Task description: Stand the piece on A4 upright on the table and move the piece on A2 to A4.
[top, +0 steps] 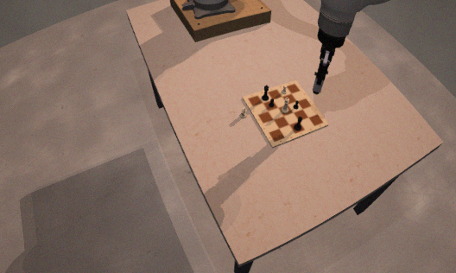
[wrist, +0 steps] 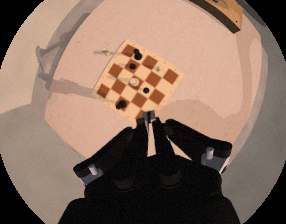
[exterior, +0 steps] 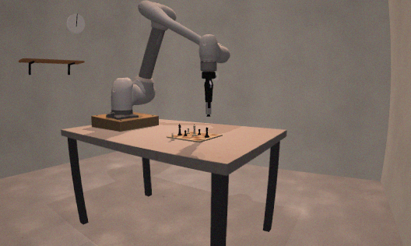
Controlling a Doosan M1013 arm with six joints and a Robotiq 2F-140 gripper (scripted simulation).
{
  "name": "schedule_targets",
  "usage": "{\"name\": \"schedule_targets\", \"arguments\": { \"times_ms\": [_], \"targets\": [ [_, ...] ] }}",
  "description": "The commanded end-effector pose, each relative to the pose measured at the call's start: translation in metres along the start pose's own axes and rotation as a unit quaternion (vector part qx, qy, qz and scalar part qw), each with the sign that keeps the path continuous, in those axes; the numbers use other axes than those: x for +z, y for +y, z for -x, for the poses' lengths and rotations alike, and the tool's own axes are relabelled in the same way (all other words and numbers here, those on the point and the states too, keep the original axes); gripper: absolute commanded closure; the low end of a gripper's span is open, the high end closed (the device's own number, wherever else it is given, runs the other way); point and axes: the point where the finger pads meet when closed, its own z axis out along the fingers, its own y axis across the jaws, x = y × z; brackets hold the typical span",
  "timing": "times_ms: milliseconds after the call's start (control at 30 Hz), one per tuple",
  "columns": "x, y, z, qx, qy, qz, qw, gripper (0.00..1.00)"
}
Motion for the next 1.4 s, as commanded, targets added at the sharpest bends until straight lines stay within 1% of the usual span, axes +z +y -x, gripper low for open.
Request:
{"name": "schedule_targets", "arguments": {
  "times_ms": [0, 200, 300, 433, 500, 800, 967, 1200, 1367],
  "targets": [
    [0.0, 0.0, 0.0, 0.0, 0.0, 0.0, 1.0, 1.0],
    [0.006, 0.0, 0.0, 0.0, 0.0, 0.0, 1.0, 1.0],
    [0.014, 0.0, 0.0, 0.0, 0.0, 0.0, 1.0, 1.0],
    [0.031, 0.0, 0.0, 0.0, 0.0, 0.0, 1.0, 1.0],
    [0.031, 0.0, 0.0, 0.0, 0.0, 0.0, 1.0, 1.0],
    [0.073, 0.0, 0.0, 0.0, 0.0, 0.0, 1.0, 1.0],
    [0.089, 0.0, 0.0, 0.0, 0.0, 0.0, 1.0, 1.0],
    [0.095, 0.0, 0.0, 0.0, 0.0, 0.0, 1.0, 1.0],
    [0.096, 0.0, 0.0, 0.0, 0.0, 0.0, 1.0, 1.0]
  ]
}}
